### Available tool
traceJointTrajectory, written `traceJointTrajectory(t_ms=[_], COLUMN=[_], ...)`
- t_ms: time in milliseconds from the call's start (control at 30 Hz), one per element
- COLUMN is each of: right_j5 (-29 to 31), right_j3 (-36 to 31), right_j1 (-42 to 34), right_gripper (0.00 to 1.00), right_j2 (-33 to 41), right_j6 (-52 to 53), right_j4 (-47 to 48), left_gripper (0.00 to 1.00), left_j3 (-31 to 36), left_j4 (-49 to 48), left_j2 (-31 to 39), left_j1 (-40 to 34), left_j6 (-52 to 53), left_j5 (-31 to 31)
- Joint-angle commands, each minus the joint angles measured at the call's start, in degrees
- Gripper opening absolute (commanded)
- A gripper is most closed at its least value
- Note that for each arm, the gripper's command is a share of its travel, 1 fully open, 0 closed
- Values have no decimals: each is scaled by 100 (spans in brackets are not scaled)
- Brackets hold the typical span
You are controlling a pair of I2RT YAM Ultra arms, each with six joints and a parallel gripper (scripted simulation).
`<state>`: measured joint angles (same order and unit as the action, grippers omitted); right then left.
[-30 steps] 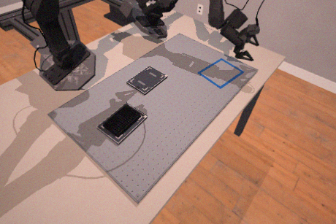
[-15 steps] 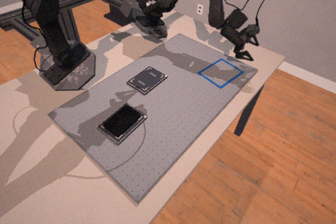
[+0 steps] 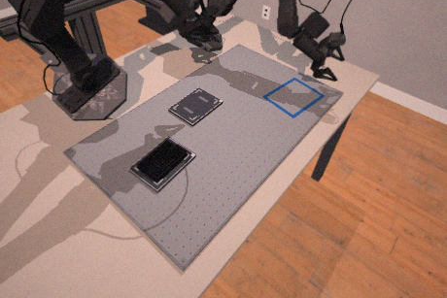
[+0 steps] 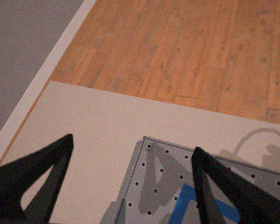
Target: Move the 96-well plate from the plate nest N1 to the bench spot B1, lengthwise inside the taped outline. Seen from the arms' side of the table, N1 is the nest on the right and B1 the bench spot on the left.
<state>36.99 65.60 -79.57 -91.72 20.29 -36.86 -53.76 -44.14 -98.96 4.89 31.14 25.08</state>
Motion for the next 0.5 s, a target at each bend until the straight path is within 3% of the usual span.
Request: traceJointTrajectory(t_ms=[0, 100, 133, 267, 467], right_j5=[786, 956, 1132, 1592, 1733], right_j3=[-744, -1046, -1481, -2605, -3865], right_j1=[147, 231, 359, 856, 1725], right_gripper=[100, 100, 100, 100, 100], right_j2=[685, 892, 1244, 2019, 3083], right_j6=[228, 231, 139, -13, -811], right_j4=[451, 555, 807, 1365, 2461], left_gripper=[100, 100, 100, 100, 100], left_j3=[116, 165, 234, 648, 1278], left_j4=[76, 86, 97, 145, 179], left_j2=[99, 114, 134, 253, 417], left_j1=[-217, -341, -514, -1370, -2800], left_j6=[-74, -85, -104, -167, -275], left_j5=[71, 77, 92, 95, 207])
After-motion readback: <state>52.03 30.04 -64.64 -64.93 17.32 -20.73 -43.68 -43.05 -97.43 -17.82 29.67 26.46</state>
